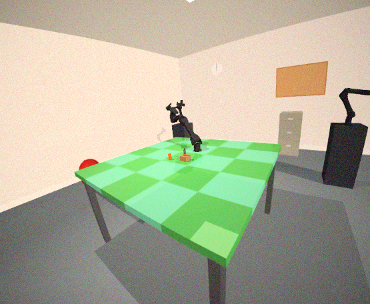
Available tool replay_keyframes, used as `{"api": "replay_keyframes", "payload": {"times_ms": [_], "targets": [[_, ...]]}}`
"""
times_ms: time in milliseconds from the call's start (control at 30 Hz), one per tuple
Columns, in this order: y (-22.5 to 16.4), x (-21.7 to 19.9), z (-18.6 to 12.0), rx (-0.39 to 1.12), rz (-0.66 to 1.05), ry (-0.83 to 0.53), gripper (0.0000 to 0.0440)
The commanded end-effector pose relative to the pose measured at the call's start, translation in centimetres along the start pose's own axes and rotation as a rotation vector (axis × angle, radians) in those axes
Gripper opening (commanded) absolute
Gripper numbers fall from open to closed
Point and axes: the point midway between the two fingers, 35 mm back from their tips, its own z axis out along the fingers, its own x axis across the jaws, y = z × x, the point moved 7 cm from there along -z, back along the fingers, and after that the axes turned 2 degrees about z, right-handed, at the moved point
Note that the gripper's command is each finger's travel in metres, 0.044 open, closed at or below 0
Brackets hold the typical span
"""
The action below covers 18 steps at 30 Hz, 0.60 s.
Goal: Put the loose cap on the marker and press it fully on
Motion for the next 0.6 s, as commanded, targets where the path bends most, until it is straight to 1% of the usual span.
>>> {"api": "replay_keyframes", "payload": {"times_ms": [0,200,233,267,333,567], "targets": [[-0.2,-0.2,-0.1,-0.007,0.004,-0.007,0.0374],[-1.5,-2.0,-0.5,-0.055,0.030,-0.062,0.0219],[-1.8,-2.3,-0.6,-0.063,0.034,-0.072,0.0198],[-2.1,-2.6,-0.7,-0.071,0.038,-0.082,0.0187],[-2.6,-3.1,-0.8,-0.087,0.047,-0.100,0.0186],[-4.7,-4.8,-1.3,-0.145,0.069,-0.165,0.0203]]}}
